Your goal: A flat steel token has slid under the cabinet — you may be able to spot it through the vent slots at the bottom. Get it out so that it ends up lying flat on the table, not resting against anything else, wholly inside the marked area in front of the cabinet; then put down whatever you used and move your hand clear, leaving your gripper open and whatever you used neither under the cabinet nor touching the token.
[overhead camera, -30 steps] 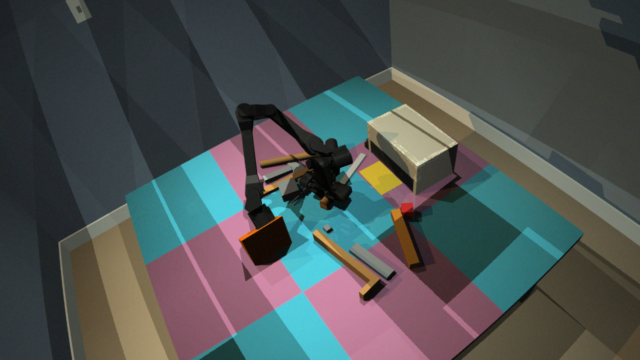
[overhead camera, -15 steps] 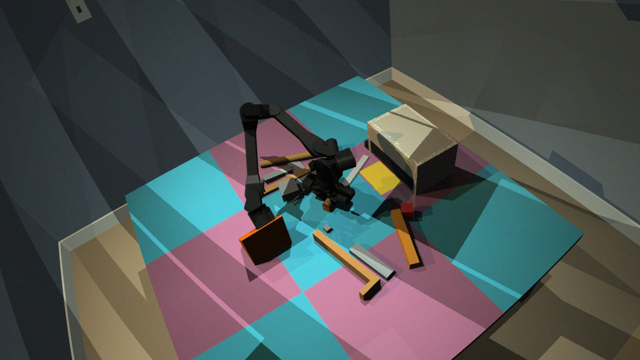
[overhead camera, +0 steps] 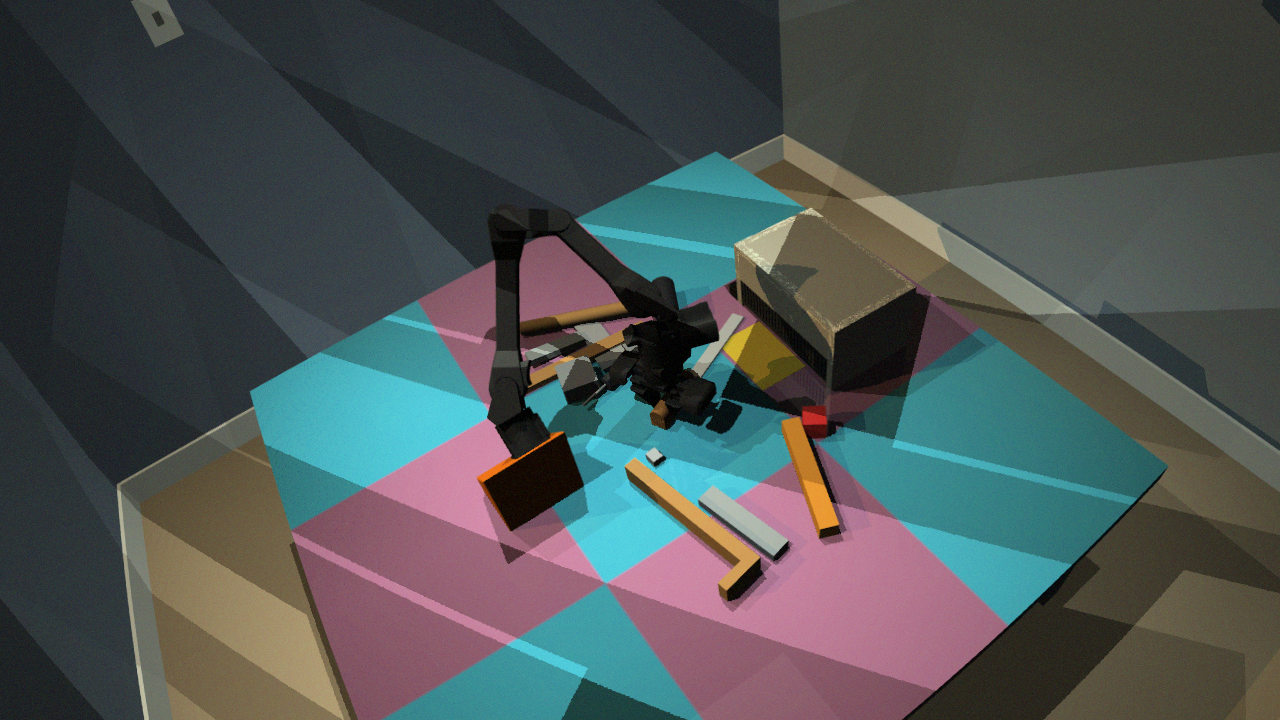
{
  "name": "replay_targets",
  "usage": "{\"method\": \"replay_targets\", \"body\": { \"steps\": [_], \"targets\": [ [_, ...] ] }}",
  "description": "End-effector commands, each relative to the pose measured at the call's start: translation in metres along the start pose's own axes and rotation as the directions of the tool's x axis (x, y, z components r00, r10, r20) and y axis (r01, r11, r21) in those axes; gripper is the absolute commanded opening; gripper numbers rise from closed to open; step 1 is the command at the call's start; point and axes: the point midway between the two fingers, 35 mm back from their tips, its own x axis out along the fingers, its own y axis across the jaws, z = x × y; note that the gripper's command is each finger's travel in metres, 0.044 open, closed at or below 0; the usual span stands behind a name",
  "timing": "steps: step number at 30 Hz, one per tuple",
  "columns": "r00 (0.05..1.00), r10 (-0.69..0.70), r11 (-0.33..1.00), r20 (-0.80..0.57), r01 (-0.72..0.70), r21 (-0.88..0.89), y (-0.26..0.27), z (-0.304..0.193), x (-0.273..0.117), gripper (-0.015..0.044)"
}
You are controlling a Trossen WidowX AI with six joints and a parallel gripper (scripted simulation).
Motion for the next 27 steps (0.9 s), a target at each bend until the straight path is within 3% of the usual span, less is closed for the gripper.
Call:
{"method": "replay_targets", "body": {
  "steps": [1, 27],
  "targets": [
    [1.000, -0.005, 1.000, 0.004, 0.005, 0.003, -0.006, -0.001, -0.002, 0.0000],
    [1.000, -0.006, 1.000, 0.003, 0.006, 0.003, -0.032, -0.013, -0.002, 0.0000]
  ]
}}
